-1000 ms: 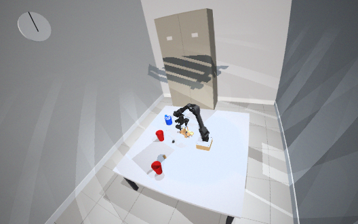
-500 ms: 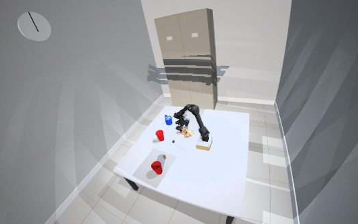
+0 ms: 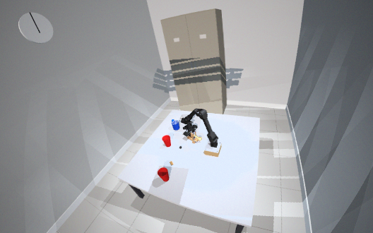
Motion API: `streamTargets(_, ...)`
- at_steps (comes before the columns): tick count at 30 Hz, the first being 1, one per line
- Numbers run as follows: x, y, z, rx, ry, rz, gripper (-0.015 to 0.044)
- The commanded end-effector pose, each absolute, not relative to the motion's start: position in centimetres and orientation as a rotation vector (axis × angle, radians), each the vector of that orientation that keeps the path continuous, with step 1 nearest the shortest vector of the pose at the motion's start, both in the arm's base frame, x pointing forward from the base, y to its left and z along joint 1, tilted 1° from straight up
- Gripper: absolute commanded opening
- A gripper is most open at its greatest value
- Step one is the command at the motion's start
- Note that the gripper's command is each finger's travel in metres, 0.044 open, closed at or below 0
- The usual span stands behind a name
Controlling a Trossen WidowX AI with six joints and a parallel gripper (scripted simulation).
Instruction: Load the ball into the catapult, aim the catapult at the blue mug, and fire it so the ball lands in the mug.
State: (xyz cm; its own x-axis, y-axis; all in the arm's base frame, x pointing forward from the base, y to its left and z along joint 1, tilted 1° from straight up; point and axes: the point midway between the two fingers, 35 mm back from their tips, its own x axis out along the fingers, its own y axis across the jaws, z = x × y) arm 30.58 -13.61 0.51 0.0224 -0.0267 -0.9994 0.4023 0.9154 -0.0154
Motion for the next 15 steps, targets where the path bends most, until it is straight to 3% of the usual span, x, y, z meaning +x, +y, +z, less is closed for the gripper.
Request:
streamTargets(1,30.6,-13.6,0.6,0.307,1.518,-0.339,0.0145)
streamTargets(6,30.6,-13.6,0.6,0.307,1.518,-0.339,0.0111)
streamTargets(10,30.6,-13.5,4.4,0.307,1.518,-0.34,0.0006)
streamTargets(15,30.6,-13.6,5.4,0.309,1.519,-0.342,0.0)
